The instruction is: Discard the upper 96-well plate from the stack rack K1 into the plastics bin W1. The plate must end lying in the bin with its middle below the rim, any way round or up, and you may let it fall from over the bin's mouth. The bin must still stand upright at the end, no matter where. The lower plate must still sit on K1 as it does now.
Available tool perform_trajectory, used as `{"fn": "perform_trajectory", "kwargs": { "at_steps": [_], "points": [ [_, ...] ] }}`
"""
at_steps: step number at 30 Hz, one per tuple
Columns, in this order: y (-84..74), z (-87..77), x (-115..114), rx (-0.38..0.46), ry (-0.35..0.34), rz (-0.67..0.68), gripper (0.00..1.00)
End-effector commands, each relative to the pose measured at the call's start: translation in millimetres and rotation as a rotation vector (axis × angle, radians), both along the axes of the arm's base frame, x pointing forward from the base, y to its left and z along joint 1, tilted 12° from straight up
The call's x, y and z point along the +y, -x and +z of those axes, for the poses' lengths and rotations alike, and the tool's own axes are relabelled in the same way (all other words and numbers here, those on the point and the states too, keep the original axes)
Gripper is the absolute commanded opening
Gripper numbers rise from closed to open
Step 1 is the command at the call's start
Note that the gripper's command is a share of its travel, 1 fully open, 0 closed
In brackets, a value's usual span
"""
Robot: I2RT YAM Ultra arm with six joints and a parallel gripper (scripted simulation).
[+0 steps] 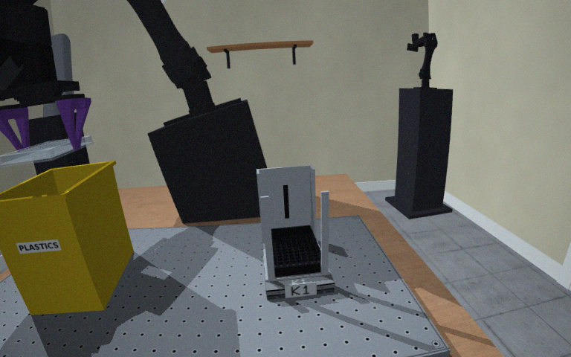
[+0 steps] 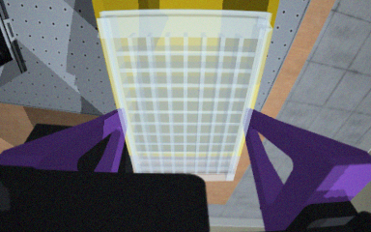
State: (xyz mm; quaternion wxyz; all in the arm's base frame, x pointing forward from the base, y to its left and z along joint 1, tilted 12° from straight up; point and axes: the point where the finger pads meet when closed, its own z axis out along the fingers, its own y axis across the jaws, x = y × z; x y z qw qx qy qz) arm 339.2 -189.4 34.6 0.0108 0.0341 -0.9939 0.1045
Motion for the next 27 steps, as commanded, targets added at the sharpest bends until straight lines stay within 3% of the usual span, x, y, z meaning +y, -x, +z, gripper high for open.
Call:
{"fn": "perform_trajectory", "kwargs": {
  "at_steps": [1, 10, 27],
  "points": [
    [-3.7, 7.3, 1, -0.023, 0.004, 0.003, 0.0],
    [-3.7, 7.3, 1, -0.023, 0.004, 0.003, 0.0],
    [-5.7, -16.9, -5, -0.023, 0.005, 0.003, 0.0]
  ]
}}
